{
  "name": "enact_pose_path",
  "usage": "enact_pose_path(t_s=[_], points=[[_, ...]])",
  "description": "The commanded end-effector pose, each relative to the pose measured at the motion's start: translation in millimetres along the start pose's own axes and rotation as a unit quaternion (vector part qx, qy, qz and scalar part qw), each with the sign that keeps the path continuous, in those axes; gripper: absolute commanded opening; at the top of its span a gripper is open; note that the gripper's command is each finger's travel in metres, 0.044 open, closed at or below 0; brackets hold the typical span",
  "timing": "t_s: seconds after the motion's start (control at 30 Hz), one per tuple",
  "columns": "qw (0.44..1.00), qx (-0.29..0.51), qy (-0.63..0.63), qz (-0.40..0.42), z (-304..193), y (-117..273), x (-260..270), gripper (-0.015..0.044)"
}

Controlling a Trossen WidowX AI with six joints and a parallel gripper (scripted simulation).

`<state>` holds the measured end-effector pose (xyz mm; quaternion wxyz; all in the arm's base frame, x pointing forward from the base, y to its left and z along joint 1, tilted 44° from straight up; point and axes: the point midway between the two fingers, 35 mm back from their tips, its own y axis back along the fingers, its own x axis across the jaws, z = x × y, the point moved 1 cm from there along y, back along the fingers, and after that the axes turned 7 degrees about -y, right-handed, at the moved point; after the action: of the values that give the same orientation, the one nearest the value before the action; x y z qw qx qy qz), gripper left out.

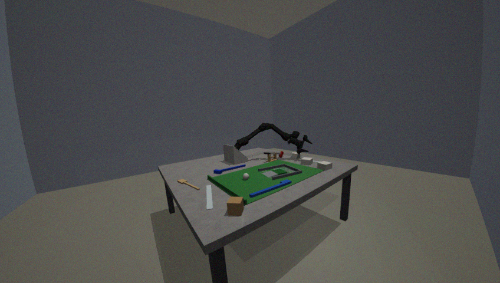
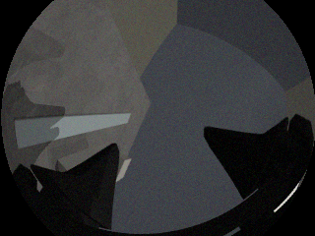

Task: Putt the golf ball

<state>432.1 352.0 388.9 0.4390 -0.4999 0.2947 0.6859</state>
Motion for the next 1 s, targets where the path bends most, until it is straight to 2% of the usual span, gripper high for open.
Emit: enact_pose_path(t_s=[0.0,0.23,0.53,0.7,0.87,0.97], points=[[1.0,0.0,0.002,0.005,-2,0,1,0.0426],[0.981,0.008,0.048,0.188,-87,32,53,0.044],[0.905,0.007,-0.024,0.424,-175,141,119,0.044],[0.845,-0.003,-0.127,0.519,-194,218,143,0.044],[0.776,-0.018,-0.265,0.572,-189,290,155,0.044],[0.756,-0.022,-0.307,0.578,-185,308,156,0.044]])
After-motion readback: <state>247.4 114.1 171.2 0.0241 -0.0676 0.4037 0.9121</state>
